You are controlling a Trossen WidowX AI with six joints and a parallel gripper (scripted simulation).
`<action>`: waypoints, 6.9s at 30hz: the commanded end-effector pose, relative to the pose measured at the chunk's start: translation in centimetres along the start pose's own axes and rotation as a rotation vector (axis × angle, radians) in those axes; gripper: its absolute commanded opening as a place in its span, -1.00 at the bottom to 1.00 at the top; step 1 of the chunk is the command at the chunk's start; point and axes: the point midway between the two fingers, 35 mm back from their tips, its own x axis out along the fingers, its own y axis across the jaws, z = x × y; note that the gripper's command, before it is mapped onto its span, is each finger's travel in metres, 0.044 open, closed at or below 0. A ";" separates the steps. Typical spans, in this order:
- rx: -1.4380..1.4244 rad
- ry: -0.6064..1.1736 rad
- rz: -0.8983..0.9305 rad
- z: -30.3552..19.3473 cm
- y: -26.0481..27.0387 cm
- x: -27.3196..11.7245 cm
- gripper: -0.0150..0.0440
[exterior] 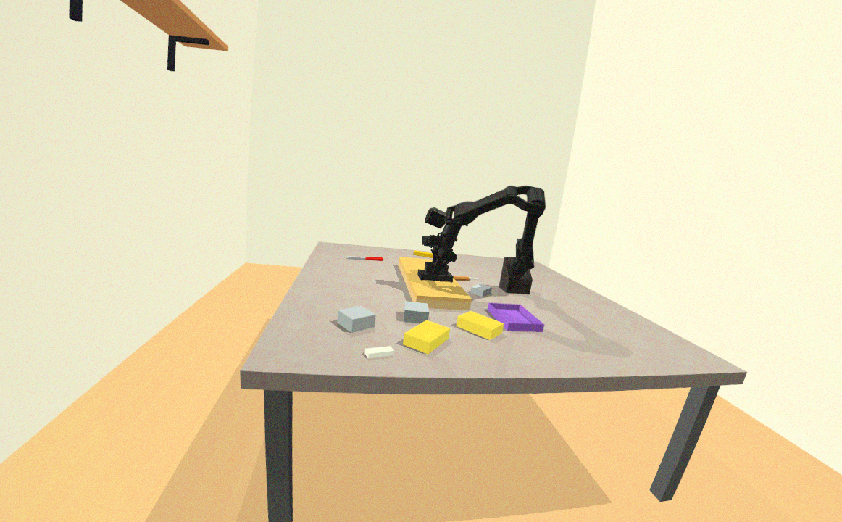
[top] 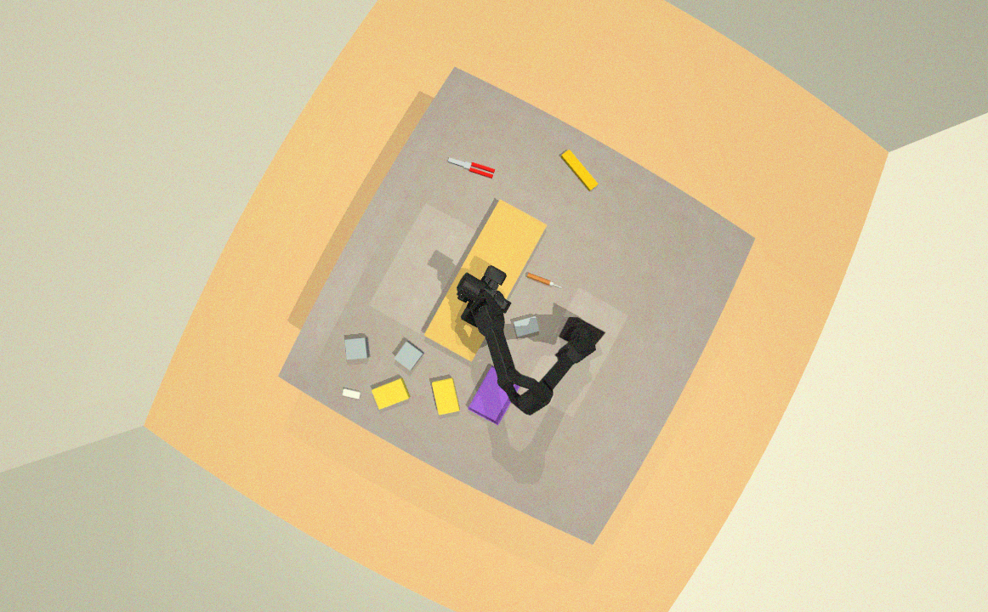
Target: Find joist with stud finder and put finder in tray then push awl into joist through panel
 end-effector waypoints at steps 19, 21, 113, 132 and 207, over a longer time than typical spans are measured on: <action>-0.001 0.000 -0.011 0.0 -4.5 0.0 -0.49; -0.001 0.000 -0.012 0.0 -4.9 0.0 -0.49; -0.006 -0.002 -0.023 0.0 -22.5 -0.5 -0.49; -0.008 -0.003 -0.025 0.0 -25.7 -0.7 -0.49; -0.668 0.048 0.028 5.9 4.0 -8.4 -0.49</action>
